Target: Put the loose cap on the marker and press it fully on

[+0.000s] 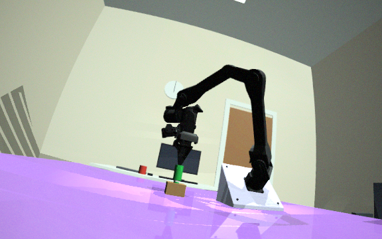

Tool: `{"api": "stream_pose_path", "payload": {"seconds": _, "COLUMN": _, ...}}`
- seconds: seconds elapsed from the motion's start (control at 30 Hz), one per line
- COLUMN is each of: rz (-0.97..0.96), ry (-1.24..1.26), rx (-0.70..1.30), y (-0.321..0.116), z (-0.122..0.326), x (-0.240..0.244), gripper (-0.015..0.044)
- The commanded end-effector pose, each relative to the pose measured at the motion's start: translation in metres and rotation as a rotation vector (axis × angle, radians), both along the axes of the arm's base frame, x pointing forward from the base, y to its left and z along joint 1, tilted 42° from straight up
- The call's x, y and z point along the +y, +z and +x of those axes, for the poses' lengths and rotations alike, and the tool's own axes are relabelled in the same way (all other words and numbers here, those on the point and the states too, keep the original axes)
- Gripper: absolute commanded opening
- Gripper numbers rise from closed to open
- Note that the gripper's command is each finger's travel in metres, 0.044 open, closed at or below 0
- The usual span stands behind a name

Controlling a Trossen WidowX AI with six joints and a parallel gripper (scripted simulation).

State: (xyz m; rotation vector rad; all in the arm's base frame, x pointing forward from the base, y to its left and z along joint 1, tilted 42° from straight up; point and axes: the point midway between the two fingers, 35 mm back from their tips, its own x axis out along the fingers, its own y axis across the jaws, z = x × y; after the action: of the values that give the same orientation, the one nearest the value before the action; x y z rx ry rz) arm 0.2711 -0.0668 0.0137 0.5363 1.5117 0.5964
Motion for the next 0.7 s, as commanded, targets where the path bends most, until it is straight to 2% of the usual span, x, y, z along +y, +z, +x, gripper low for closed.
{"api": "stream_pose_path", "payload": {"seconds": 0.0, "rz": -0.002, "ry": -0.001, "rx": -0.001, "y": 0.0, "z": 0.0, "x": -0.001, "gripper": 0.0}}
{"api": "stream_pose_path", "payload": {"seconds": 0.17, "rz": -0.002, "ry": -0.001, "rx": -0.001, "y": 0.002, "z": 0.0, "x": -0.002, "gripper": 0.0}}
{"api": "stream_pose_path", "payload": {"seconds": 0.4, "rz": -0.001, "ry": -0.002, "rx": 0.0, "y": 0.061, "z": 0.004, "x": -0.055, "gripper": 0.0}}
{"api": "stream_pose_path", "payload": {"seconds": 0.57, "rz": -0.001, "ry": -0.002, "rx": 0.001, "y": 0.067, "z": 0.003, "x": -0.06, "gripper": 0.0}}
{"api": "stream_pose_path", "payload": {"seconds": 0.67, "rz": -0.001, "ry": -0.002, "rx": 0.001, "y": 0.067, "z": 0.003, "x": -0.06, "gripper": 0.0079}}
